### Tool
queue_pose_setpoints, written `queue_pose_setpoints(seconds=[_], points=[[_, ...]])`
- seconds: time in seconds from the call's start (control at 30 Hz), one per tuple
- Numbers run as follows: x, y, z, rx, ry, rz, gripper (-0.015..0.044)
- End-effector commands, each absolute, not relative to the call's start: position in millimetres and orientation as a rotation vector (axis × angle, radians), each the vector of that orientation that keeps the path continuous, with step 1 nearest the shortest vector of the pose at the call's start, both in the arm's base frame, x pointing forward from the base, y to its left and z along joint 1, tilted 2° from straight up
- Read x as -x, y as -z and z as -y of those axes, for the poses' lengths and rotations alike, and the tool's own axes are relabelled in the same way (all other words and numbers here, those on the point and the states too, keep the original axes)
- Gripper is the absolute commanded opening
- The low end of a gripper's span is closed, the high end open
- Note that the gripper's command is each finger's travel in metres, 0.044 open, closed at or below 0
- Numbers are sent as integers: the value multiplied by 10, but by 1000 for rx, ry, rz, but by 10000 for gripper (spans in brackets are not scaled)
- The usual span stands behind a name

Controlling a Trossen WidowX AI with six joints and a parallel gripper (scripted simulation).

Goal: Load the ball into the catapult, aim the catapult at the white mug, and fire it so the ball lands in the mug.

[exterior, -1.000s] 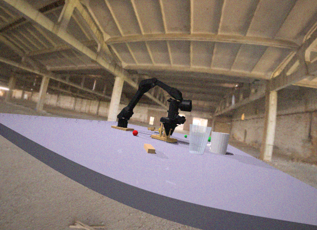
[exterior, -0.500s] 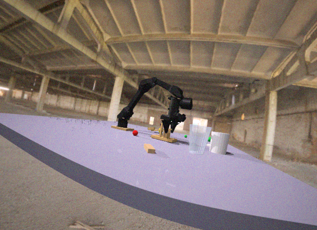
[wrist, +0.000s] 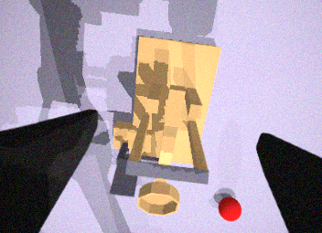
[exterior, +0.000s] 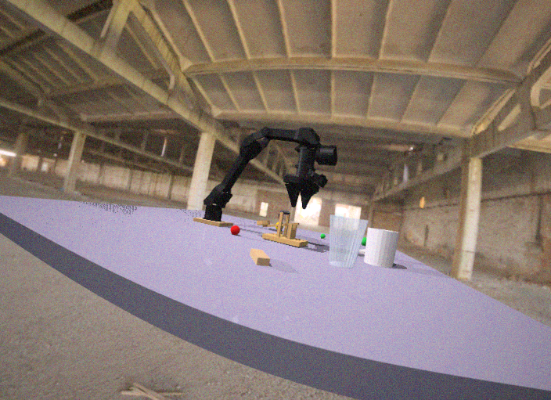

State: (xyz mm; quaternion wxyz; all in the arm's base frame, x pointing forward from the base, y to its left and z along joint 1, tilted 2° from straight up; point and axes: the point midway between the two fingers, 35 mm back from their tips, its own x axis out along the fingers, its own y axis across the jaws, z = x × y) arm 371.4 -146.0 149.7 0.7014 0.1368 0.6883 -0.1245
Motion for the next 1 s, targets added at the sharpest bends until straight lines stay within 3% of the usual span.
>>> queue_pose_setpoints(seconds=[0.0, 0.13, 0.97], points=[[-3685, -1458, 1447, -302, 269, -1536, 440], [-3689, -1086, 1439, -302, 269, -1535, 440], [-3705, -753, 1437, -302, 269, -1535, 440]])
